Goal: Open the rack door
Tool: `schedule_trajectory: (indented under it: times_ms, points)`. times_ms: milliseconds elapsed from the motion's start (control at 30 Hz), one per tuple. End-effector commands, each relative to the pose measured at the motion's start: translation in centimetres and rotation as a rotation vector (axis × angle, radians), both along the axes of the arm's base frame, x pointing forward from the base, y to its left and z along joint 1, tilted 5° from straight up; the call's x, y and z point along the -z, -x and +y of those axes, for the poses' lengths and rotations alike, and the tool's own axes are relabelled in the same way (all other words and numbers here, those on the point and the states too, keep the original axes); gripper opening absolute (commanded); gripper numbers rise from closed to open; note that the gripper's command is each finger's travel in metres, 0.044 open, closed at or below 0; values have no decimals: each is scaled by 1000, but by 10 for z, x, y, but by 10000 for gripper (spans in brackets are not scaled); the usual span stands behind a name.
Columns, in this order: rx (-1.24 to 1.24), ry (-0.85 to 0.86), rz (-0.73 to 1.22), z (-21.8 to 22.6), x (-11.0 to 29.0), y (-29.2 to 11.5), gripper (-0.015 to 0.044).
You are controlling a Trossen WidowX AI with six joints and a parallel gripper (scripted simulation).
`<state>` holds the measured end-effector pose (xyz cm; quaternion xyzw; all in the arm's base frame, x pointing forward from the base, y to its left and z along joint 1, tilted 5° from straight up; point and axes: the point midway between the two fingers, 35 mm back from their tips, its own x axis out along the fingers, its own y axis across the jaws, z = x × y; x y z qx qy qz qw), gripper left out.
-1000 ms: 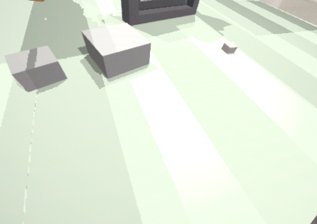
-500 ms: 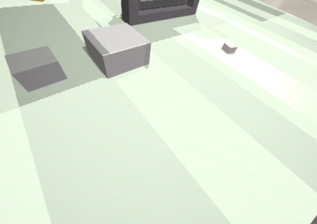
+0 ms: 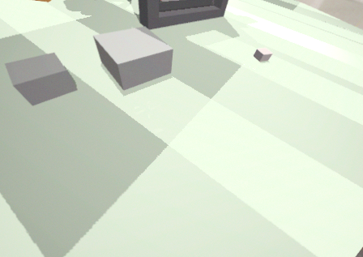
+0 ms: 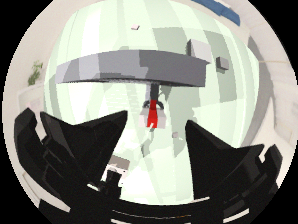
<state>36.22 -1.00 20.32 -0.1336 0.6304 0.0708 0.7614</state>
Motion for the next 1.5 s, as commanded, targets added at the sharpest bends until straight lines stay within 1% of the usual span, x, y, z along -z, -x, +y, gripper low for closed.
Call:
schedule_trajectory:
  times_ms: [0, 167, 433, 1467]
  points:
    - [-23, 15, 114, -1, 7, 5, 292]
    - [-39, 21, 193, -2, 9, 10, 292]
    - [-39, 21, 192, -2, 11, 10, 292]
    - [-39, 21, 192, -6, 61, 8, 292]
